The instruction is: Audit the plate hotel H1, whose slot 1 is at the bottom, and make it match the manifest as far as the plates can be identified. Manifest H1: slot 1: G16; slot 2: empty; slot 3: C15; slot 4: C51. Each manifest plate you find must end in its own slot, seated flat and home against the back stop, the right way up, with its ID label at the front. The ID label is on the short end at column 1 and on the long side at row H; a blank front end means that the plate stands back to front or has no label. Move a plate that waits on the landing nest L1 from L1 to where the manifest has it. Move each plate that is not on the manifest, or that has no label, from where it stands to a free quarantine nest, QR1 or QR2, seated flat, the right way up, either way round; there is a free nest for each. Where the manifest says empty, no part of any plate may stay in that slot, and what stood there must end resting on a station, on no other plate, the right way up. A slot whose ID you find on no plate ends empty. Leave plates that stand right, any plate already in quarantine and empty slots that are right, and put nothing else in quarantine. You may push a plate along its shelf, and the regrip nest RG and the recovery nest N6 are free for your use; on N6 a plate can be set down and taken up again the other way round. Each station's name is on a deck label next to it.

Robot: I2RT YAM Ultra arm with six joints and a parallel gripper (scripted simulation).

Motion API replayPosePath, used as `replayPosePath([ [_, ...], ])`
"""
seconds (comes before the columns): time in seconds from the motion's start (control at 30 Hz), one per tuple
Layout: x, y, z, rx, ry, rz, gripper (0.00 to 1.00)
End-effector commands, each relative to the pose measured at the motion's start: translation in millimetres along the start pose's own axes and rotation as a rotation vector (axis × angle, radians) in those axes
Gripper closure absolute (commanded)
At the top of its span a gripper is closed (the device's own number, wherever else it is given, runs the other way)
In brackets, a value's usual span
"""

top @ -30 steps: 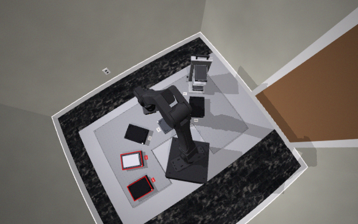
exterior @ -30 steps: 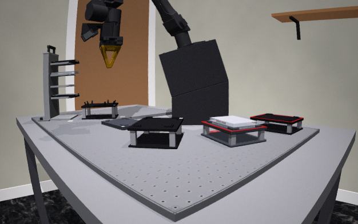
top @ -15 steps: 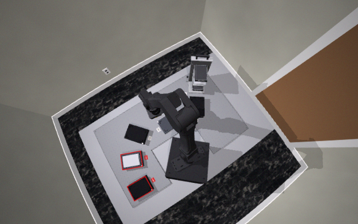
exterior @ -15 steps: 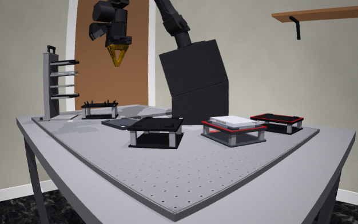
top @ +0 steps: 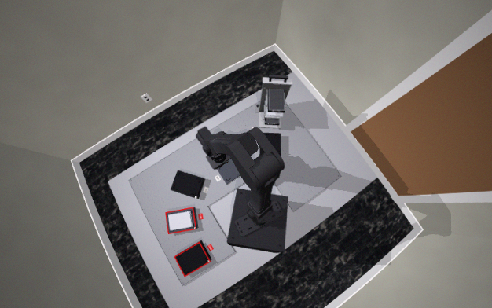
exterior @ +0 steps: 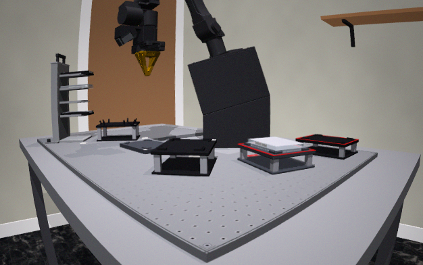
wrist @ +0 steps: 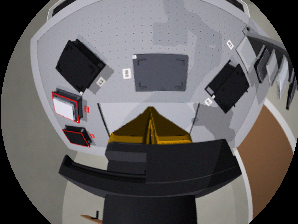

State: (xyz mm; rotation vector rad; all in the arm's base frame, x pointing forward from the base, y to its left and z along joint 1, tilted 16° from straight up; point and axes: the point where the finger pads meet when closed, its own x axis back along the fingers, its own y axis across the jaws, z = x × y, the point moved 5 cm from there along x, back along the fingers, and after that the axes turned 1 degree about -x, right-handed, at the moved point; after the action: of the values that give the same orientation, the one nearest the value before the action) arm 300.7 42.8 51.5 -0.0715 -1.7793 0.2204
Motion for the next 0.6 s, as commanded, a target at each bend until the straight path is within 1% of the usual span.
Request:
replayPosePath([
  [0.0, 11.6, -1.1, 0.7, 0.009, -0.019, -0.004, 1.00],
  [0.13, 19.2, -2.6, 6.0, 0.009, -0.019, -0.004, 1.00],
  [0.17, 19.2, -2.6, 6.0, 0.009, -0.019, -0.004, 1.00],
  [0.3, 19.2, -15.6, 3.1, 0.009, -0.019, -0.003, 1.00],
  [0.37, 19.2, -15.6, 3.1, 0.009, -0.019, -0.003, 1.00],
  [0.57, 19.3, -35.3, -1.2, 0.009, -0.020, -0.003, 1.00],
])
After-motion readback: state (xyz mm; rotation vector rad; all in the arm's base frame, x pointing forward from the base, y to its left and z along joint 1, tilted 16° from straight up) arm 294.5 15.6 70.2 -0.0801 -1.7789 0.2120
